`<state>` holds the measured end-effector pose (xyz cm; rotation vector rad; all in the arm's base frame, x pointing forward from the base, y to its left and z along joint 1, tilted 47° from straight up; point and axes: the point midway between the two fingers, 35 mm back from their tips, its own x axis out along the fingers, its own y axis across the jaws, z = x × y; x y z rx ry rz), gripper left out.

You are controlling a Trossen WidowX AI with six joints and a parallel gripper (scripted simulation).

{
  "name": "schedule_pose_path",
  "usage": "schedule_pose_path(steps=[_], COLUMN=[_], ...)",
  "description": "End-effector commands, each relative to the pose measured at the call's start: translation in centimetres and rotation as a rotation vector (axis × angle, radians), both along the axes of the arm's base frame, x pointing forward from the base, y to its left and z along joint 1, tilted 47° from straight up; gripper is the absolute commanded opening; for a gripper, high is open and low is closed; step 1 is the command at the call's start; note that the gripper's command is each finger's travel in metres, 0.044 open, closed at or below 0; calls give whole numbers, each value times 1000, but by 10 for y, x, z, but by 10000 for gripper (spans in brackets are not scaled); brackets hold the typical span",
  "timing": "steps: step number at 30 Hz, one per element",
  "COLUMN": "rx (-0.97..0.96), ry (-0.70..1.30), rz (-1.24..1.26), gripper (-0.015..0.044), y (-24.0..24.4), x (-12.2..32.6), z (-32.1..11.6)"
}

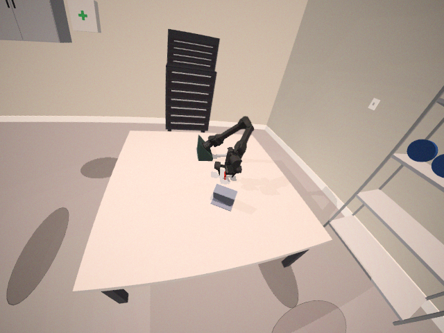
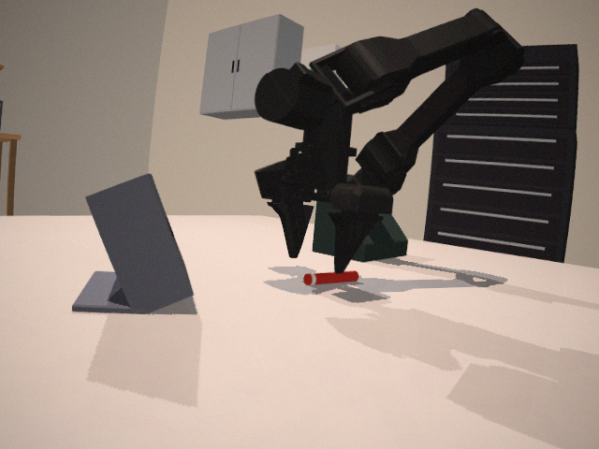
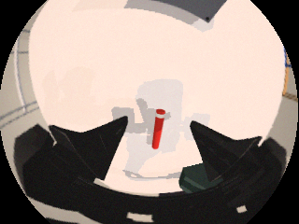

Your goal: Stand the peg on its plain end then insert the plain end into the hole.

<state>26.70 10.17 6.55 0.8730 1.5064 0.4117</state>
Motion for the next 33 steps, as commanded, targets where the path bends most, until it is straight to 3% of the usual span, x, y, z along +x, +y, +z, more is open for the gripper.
schedule_pose_path(steps=[1,10,23,33], rx=[-1,2,2,2], ry=[10,10,10,10], rz=[-1,-1,-1,-1], gripper=[440,440,110,110], y=[5,15,15,15], x=[-1,-2,-2,-2], z=[-7,-14,-14,-14])
